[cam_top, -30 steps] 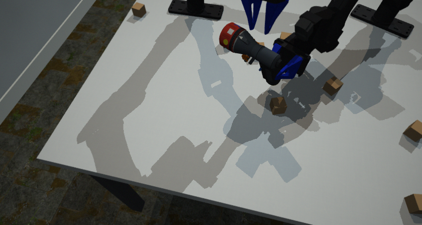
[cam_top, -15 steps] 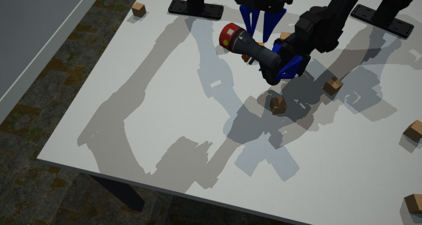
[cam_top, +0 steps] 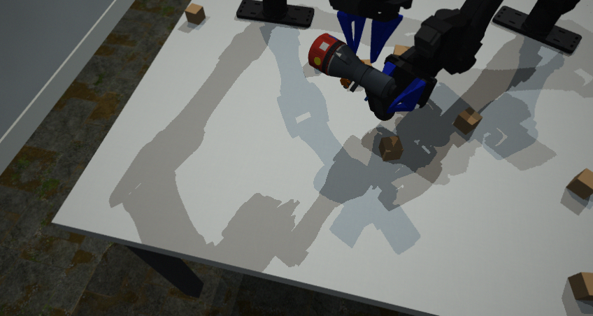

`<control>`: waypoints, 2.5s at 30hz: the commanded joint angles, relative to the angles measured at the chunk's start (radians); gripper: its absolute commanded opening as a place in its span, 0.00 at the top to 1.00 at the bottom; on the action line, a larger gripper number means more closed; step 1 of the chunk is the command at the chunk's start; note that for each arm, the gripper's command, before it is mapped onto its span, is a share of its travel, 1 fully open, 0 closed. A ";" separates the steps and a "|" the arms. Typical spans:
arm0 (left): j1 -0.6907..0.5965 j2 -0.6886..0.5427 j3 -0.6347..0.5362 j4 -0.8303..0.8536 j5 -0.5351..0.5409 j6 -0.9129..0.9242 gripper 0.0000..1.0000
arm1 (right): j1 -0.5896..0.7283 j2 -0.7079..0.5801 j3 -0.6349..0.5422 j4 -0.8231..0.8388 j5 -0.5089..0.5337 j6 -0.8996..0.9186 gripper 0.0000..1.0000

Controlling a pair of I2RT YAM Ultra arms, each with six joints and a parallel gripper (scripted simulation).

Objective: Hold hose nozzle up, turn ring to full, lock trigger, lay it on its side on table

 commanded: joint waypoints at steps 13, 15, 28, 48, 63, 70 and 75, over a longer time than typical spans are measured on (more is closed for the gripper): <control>0.003 -0.034 0.037 0.090 0.013 -0.008 0.64 | -0.010 0.018 0.051 0.035 0.013 -0.016 0.63; -0.001 -0.035 0.037 0.090 0.013 -0.009 0.64 | -0.009 0.027 0.058 0.033 0.011 -0.017 0.63; -0.001 -0.034 0.037 0.089 0.013 -0.009 0.64 | 0.017 0.056 0.101 0.000 0.010 -0.020 0.63; -0.006 -0.035 0.036 0.089 0.015 -0.008 0.64 | 0.022 0.106 0.165 0.013 0.001 -0.031 0.63; -0.009 -0.035 0.036 0.090 0.016 -0.009 0.64 | 0.033 0.129 0.180 0.032 -0.011 -0.008 0.63; -0.009 -0.035 0.036 0.090 0.016 -0.009 0.64 | 0.037 0.121 0.115 0.050 -0.014 -0.002 0.63; -0.009 -0.035 0.036 0.090 0.016 -0.009 0.64 | 0.035 0.097 0.108 0.056 -0.016 -0.005 0.63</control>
